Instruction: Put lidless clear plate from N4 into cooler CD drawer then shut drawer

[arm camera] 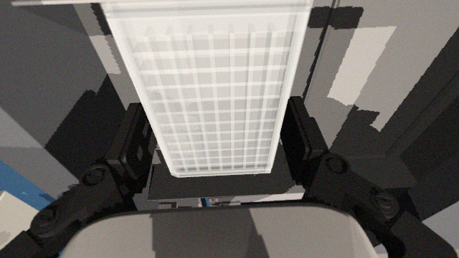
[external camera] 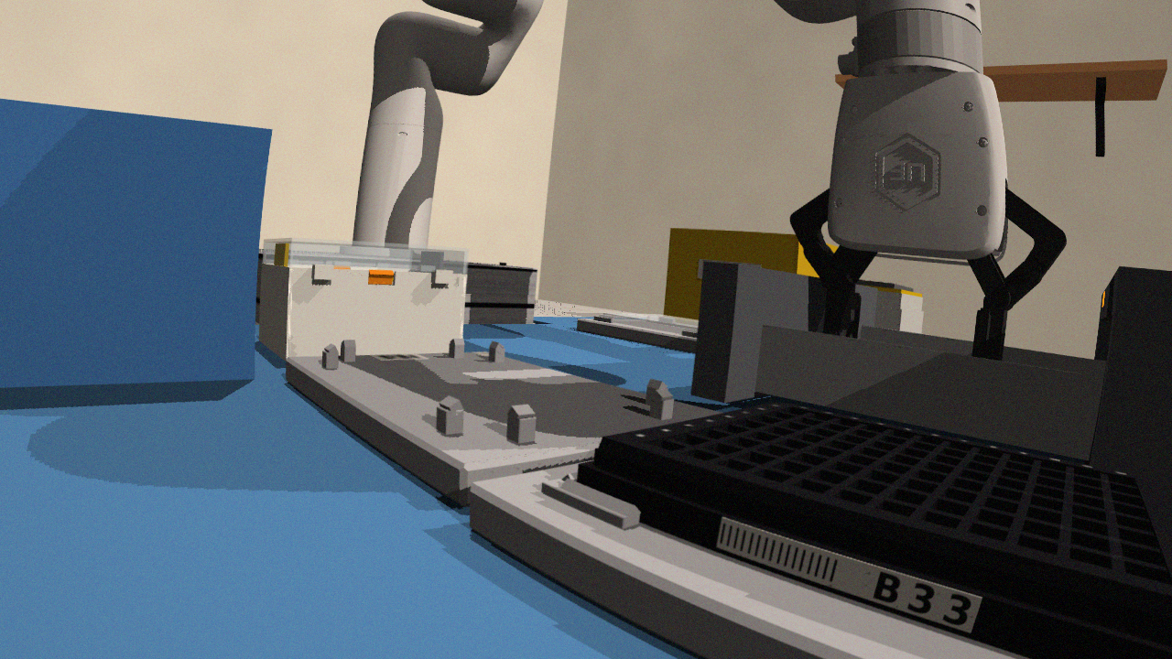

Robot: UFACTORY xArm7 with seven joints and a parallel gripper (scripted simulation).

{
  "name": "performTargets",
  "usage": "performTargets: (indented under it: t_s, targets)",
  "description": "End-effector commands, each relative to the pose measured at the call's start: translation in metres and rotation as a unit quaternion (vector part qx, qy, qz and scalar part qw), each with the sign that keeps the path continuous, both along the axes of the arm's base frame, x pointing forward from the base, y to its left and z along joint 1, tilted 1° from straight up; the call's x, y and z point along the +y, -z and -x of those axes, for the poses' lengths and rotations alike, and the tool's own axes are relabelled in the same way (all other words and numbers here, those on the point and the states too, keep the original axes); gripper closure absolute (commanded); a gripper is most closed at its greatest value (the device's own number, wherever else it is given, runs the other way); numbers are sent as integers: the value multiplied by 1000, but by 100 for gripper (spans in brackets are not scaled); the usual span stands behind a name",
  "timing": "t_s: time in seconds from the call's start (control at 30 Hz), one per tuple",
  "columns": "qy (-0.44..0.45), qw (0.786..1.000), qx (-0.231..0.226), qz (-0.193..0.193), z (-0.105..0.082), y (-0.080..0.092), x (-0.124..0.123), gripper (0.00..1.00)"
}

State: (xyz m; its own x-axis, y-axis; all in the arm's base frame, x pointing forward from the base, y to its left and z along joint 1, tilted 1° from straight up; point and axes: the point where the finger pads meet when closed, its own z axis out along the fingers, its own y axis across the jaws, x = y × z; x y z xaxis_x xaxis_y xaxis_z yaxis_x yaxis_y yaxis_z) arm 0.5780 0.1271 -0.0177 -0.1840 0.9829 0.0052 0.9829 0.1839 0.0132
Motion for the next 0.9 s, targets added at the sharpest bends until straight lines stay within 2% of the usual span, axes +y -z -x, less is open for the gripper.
performTargets:
  t_s: [0.0,0.2,0.23,0.87]
  targets:
    - [0,1000,-3,-1,-2,-2,0,100]
    - [0,1000,-3,-1,-2,-2,0,100]
    - [0,1000,-3,-1,-2,-2,0,0]
    - [0,1000,-3,-1,-2,-1,0,0]
